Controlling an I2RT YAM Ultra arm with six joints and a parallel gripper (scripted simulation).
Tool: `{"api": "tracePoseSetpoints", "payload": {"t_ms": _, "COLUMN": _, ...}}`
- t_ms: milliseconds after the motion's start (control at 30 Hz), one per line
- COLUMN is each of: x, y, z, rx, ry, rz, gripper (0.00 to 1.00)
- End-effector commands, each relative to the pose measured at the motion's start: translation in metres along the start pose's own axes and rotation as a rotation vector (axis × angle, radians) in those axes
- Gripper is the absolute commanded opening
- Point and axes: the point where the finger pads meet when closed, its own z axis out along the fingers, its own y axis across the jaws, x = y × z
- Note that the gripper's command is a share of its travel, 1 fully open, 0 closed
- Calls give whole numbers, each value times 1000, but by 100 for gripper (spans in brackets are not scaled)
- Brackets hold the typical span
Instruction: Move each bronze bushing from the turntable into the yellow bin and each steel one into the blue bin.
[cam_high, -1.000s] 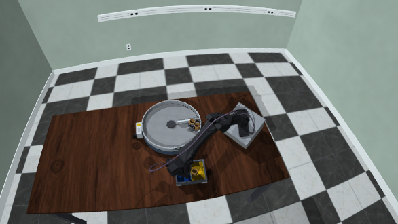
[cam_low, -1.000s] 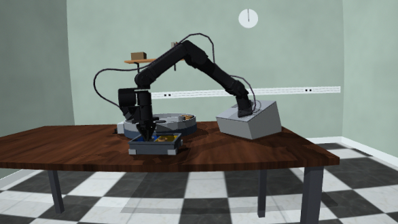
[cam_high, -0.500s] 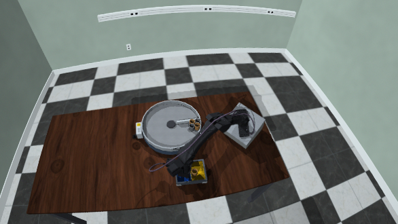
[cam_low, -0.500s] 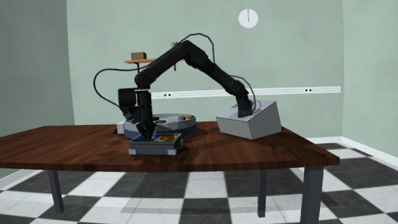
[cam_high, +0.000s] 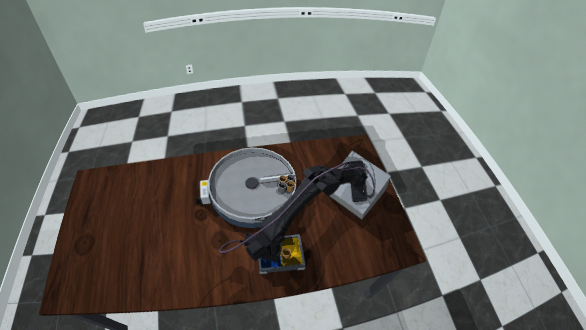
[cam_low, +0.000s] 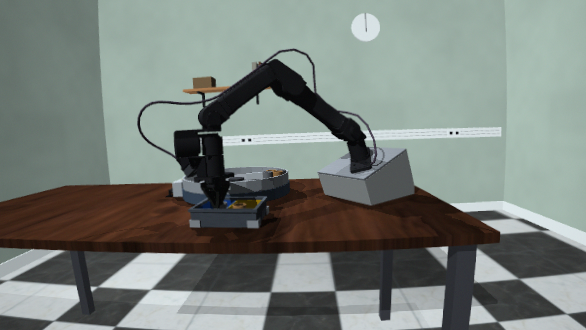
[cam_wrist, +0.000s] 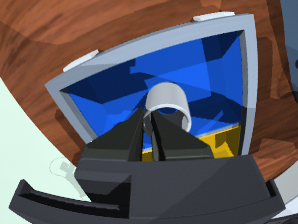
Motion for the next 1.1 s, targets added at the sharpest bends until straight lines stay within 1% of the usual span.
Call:
{"api": "tracePoseSetpoints", "payload": {"t_ms": 0, "x": -3, "y": 8, "z": -10, "rx": -23, "ry": -30, "rz": -3, "gripper": 0}}
{"api": "tracePoseSetpoints", "payload": {"t_ms": 100, "x": 0, "y": 4, "z": -6, "rx": -13, "ry": -22, "rz": -2, "gripper": 0}}
{"api": "tracePoseSetpoints", "payload": {"t_ms": 233, "x": -3, "y": 9, "z": -10, "rx": -29, "ry": -33, "rz": -4, "gripper": 0}}
{"api": "tracePoseSetpoints", "payload": {"t_ms": 1067, "x": -1, "y": 7, "z": -9, "rx": -22, "ry": -29, "rz": -4, "gripper": 0}}
